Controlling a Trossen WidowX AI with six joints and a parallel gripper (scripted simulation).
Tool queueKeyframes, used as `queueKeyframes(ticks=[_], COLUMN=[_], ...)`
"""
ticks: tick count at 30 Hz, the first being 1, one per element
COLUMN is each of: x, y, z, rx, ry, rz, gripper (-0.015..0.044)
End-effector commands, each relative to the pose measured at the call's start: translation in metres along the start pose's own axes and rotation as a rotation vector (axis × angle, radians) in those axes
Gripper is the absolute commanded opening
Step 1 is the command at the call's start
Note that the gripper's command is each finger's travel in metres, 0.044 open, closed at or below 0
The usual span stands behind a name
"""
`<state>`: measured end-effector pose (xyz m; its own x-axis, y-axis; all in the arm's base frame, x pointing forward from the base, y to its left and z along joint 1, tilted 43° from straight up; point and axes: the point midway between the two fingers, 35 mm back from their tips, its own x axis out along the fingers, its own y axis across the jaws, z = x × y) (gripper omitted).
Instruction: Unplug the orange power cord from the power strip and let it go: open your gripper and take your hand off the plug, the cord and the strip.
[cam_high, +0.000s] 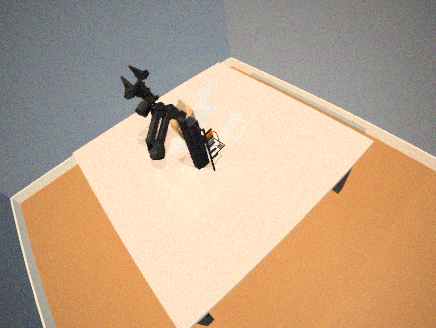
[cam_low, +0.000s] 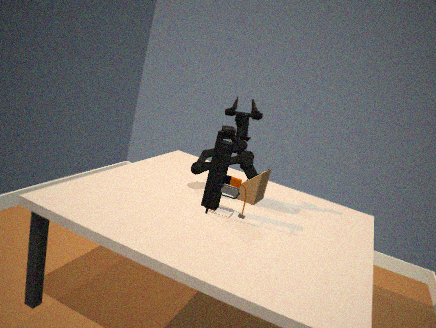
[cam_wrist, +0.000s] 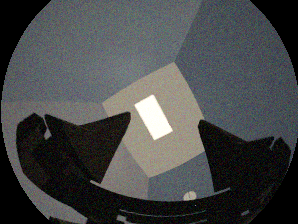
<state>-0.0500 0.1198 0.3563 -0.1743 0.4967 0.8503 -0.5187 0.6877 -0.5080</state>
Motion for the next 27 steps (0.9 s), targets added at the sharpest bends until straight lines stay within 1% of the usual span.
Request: queueKeyframes(ticks=[1,4,9,13,17,22,27], x=[0.001,0.015,0.024,0.013,-0.015,-0.069,-0.138], y=[0.002,0.031,0.085,0.115,0.132,0.133,0.113], z=[-0.001,-0.022,-0.082,-0.139,-0.198,-0.264,-0.312], rx=[-0.004,-0.059,-0.164,-0.229,-0.279,-0.322,-0.335], ry=[0.006,0.102,0.349,0.578,0.832,1.178,1.545], rz=[0.010,0.150,0.430,0.629,0.807,1.006,1.182], gripper=[0.0374,0.0295,0.0164,0.0160,0.0160,0.0160,0.0160])
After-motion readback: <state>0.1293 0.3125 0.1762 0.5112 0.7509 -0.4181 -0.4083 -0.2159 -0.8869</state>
